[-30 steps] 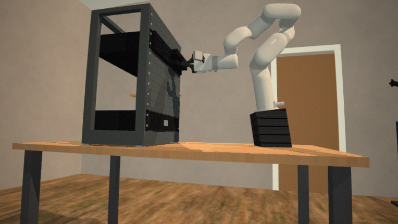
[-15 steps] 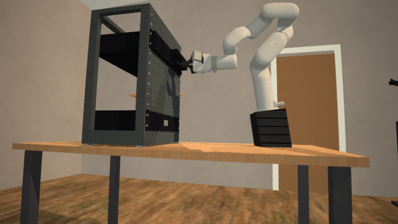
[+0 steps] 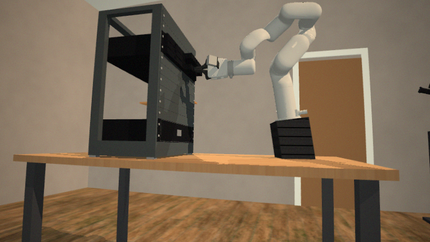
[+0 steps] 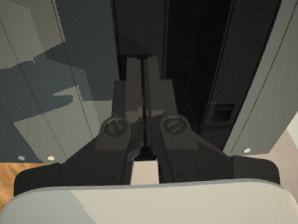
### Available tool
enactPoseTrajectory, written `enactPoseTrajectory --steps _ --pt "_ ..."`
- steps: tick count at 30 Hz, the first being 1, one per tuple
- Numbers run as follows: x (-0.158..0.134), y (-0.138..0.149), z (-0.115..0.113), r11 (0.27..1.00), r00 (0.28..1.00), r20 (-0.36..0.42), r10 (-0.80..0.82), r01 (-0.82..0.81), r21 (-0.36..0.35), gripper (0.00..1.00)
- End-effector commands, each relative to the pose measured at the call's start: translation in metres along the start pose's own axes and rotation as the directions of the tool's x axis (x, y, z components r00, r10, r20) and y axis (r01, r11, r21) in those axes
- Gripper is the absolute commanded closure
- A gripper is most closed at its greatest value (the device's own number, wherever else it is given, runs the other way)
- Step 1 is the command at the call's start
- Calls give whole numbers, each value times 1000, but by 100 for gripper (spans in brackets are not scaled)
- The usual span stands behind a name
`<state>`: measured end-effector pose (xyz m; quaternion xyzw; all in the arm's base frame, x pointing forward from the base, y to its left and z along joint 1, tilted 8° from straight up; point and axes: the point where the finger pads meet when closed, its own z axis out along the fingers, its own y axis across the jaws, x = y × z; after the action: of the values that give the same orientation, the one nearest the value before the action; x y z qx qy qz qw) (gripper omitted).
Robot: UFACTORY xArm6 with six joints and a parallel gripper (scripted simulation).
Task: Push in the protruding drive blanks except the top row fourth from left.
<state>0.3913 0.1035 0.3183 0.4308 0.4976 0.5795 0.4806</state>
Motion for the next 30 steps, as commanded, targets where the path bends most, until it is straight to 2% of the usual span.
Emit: enactPoseTrajectory --steps 1,30 --pt "0 1 6 1000 1000 0 1 -1 -3 100" --pt "0 1 17 1000 1000 0 1 -1 -3 100"
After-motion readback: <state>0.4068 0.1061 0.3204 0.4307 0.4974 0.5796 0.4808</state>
